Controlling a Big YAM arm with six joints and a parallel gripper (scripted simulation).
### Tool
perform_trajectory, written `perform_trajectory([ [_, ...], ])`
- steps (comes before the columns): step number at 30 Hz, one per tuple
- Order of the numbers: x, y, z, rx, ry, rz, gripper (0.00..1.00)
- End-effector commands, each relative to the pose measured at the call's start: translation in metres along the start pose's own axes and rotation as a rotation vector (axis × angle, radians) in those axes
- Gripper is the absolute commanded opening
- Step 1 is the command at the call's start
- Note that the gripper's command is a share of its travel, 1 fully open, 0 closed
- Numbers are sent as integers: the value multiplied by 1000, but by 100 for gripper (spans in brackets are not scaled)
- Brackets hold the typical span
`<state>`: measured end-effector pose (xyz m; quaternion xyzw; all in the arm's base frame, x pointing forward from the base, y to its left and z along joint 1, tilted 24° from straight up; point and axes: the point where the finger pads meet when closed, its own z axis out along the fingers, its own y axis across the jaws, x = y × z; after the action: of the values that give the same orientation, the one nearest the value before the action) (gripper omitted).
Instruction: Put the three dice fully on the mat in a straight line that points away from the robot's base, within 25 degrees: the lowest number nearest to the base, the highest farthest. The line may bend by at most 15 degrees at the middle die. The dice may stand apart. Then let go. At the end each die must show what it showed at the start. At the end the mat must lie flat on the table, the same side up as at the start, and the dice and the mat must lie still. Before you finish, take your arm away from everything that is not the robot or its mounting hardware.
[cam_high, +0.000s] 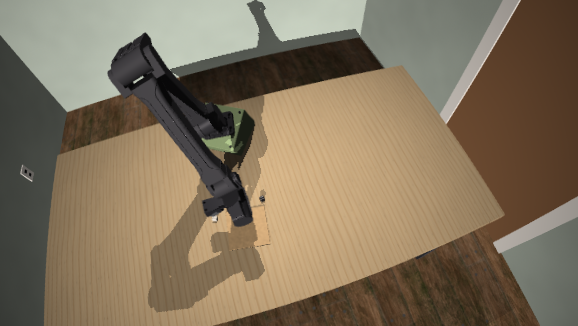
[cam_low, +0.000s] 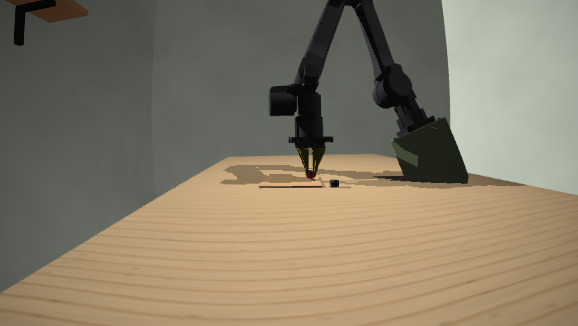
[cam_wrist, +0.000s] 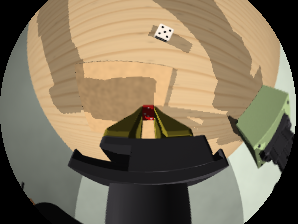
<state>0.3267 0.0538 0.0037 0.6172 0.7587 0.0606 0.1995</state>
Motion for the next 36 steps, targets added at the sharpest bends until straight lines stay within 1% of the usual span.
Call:
perform_trajectory([
  [1,-6,19,-5,-46,-3,16,11],
  [36,-6,23,-5,-49,-3,20,11],
])
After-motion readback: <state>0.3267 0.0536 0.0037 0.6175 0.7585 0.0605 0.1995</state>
